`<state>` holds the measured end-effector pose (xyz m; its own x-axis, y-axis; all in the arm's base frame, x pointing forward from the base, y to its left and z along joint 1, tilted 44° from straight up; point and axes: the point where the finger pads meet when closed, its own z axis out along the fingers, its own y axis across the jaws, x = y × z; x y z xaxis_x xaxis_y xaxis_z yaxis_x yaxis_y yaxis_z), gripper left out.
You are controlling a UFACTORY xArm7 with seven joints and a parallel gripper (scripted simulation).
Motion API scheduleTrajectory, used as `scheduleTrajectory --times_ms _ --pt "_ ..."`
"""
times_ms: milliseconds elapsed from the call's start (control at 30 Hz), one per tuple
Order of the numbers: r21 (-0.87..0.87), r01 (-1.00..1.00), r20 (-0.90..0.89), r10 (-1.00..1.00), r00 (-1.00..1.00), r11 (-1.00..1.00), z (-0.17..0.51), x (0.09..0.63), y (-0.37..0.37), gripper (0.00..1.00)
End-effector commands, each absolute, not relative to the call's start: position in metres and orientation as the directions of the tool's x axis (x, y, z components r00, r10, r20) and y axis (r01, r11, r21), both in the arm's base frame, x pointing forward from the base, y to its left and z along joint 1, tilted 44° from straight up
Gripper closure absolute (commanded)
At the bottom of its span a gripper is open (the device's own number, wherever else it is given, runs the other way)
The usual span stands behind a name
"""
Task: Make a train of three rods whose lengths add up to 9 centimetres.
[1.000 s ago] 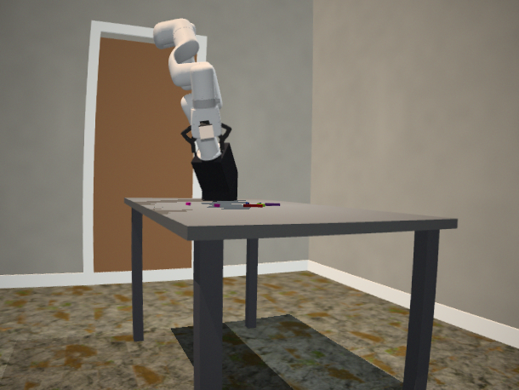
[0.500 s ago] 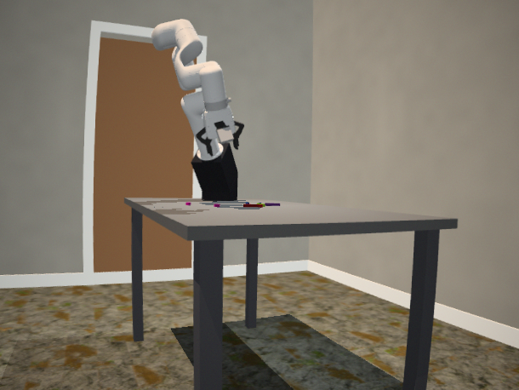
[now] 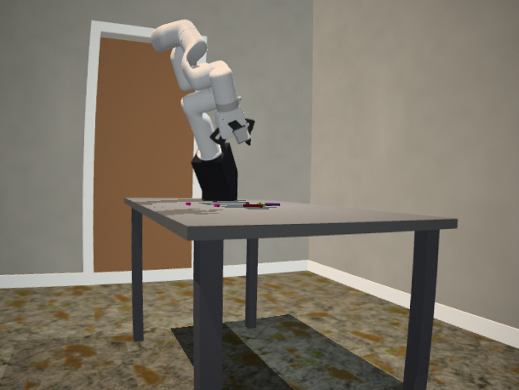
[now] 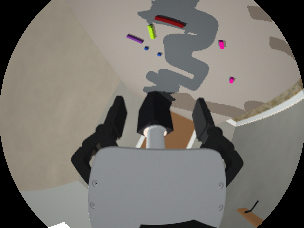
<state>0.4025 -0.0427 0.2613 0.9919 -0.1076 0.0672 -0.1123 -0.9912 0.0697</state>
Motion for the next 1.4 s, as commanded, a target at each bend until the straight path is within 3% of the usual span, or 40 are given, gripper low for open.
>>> scheduleTrajectory --times_ms 0,433,500,1367 --pt "0.059 -0.096 0.06 -0.093 0.994 -0.994 0.261 0.403 -0.037 0.0" --pt "0.01 -0.016 0.01 -0.016 1.0 -1.0 0.252 0.401 -0.006 0.0" --pt "0.106 -0.092 0.133 -0.077 0.988 -0.99 0.263 0.414 -0.016 0.0" --pt "0.167 -0.154 0.231 -0.113 0.966 -0.974 0.273 0.423 -0.025 0.0"
